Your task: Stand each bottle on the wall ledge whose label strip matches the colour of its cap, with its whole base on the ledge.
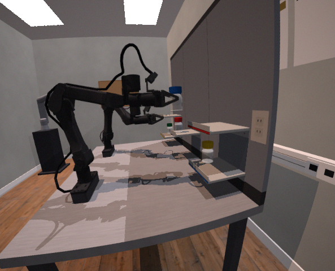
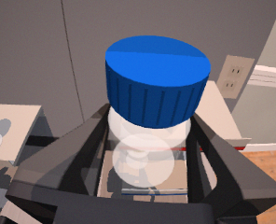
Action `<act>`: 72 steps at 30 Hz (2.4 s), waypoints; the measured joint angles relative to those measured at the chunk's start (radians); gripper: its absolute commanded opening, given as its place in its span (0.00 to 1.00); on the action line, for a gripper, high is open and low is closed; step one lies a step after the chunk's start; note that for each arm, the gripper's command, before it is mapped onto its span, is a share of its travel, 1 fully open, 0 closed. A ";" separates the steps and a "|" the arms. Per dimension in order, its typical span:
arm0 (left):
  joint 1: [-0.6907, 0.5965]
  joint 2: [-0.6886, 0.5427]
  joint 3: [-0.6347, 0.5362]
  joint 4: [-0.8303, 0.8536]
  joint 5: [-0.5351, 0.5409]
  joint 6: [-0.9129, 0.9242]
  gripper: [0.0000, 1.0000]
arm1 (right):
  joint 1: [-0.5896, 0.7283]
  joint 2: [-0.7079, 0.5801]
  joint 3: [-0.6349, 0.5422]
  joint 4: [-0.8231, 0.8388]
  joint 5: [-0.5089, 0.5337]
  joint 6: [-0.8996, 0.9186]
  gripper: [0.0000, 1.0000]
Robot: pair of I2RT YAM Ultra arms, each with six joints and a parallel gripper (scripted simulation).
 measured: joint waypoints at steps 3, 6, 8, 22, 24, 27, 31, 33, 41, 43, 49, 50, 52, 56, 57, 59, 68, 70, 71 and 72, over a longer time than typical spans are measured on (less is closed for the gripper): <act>0.000 0.000 0.000 0.000 0.000 0.000 0.89 | 0.000 -0.002 -0.017 -0.011 -0.002 0.000 0.52; 0.000 -0.001 0.000 -0.003 -0.001 0.000 0.89 | 0.000 -0.002 -0.019 -0.027 -0.003 0.000 0.52; 0.001 -0.013 -0.014 -0.019 0.000 0.000 0.89 | 0.000 -0.003 -0.019 -0.027 -0.004 0.000 0.52; 0.230 -0.470 -0.180 -0.336 0.113 0.000 0.89 | -0.050 -0.002 -0.144 0.177 -0.052 -0.004 0.52; 0.293 -0.553 -0.180 -0.389 0.144 0.000 0.89 | -0.082 0.012 -0.210 0.262 -0.068 -0.006 0.52; 0.389 -0.654 -0.174 -0.472 0.200 0.000 0.89 | -0.131 0.079 -0.306 0.394 -0.090 -0.008 0.52; 0.513 -0.729 -0.137 -0.576 0.274 0.000 0.89 | -0.186 0.222 -0.404 0.531 -0.113 -0.011 0.52; 0.540 -0.742 -0.121 -0.608 0.303 0.000 0.89 | -0.198 0.268 -0.431 0.559 -0.120 -0.012 0.52; 0.672 -0.753 -0.062 -0.736 0.417 0.004 0.89 | -0.243 0.441 -0.443 0.814 -0.160 -0.013 0.52; 0.694 -0.757 -0.049 -0.750 0.432 0.005 0.89 | -0.254 0.491 -0.444 0.859 -0.165 -0.013 0.52; 0.711 -0.761 -0.035 -0.756 0.450 0.005 0.89 | -0.266 0.565 -0.444 0.908 -0.173 -0.013 0.52; 0.711 -0.761 -0.035 -0.758 0.451 0.005 0.89 | -0.266 0.565 -0.444 0.911 -0.173 -0.013 0.52; 0.711 -0.761 -0.035 -0.762 0.454 0.005 0.89 | -0.266 0.565 -0.443 0.925 -0.173 -0.013 0.52; 0.711 -0.761 -0.035 -0.765 0.457 0.005 0.89 | -0.266 0.566 -0.443 0.940 -0.173 -0.013 0.52; 0.711 -0.761 -0.035 -0.765 0.457 0.005 0.89 | -0.265 0.569 -0.443 0.942 -0.171 -0.013 0.52; 0.711 -0.761 -0.035 -0.766 0.458 0.005 0.89 | -0.262 0.580 -0.437 0.942 -0.168 -0.012 0.52; 0.711 -0.761 -0.035 -0.767 0.459 0.005 0.89 | -0.240 0.624 -0.366 0.929 -0.154 -0.011 0.52; 0.711 -0.761 -0.035 -0.767 0.459 0.005 0.89 | -0.238 0.632 -0.352 0.926 -0.151 -0.011 0.52; 0.711 -0.761 -0.035 -0.767 0.459 0.005 0.89 | -0.237 0.636 -0.346 0.925 -0.150 -0.011 0.52; 0.711 -0.761 -0.035 -0.767 0.459 0.005 0.89 | -0.235 0.639 -0.340 0.925 -0.149 -0.011 0.52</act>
